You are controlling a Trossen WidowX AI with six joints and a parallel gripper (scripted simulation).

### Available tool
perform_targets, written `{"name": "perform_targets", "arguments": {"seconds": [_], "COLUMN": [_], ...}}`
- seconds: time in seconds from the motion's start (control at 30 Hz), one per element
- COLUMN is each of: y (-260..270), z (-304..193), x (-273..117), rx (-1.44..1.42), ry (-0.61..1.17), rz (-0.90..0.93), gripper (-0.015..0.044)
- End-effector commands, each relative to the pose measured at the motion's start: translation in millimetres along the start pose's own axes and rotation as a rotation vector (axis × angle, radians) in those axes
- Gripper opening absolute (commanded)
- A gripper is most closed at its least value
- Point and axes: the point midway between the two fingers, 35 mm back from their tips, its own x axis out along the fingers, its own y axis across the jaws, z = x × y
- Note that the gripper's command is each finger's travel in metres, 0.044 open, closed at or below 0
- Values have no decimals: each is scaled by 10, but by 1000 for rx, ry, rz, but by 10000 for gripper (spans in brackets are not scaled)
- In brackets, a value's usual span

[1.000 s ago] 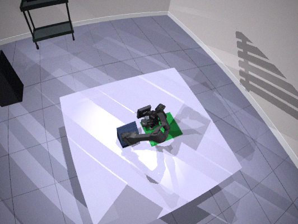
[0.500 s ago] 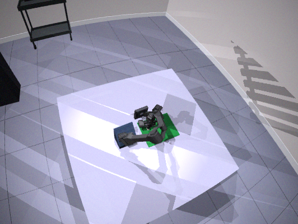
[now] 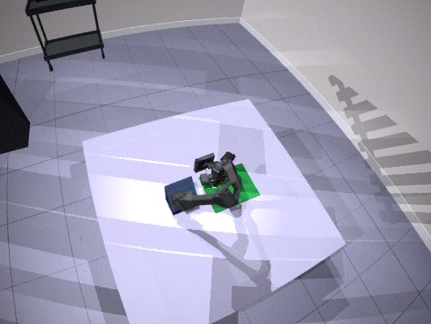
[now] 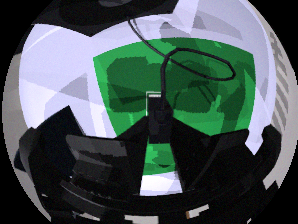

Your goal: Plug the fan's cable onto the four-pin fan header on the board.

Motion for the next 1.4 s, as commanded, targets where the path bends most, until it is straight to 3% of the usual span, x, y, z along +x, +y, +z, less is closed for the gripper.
{"name": "perform_targets", "arguments": {"seconds": [0.0, 0.57, 0.9, 1.0, 1.13, 1.37], "y": [0, 1, 6, 4, 5, 7], "z": [-4, -6, -1, 2, 10, 8], "x": [45, 123, 86, 56, -435, -467], "rx": [-5, -5, -1, -1, -5, -5], "ry": [6, 7, 1, 0, 3, 4], "rz": [0, 0, 1, 1, 1, 1], "gripper": [0, 0, 260, 260, 260, 260]}}
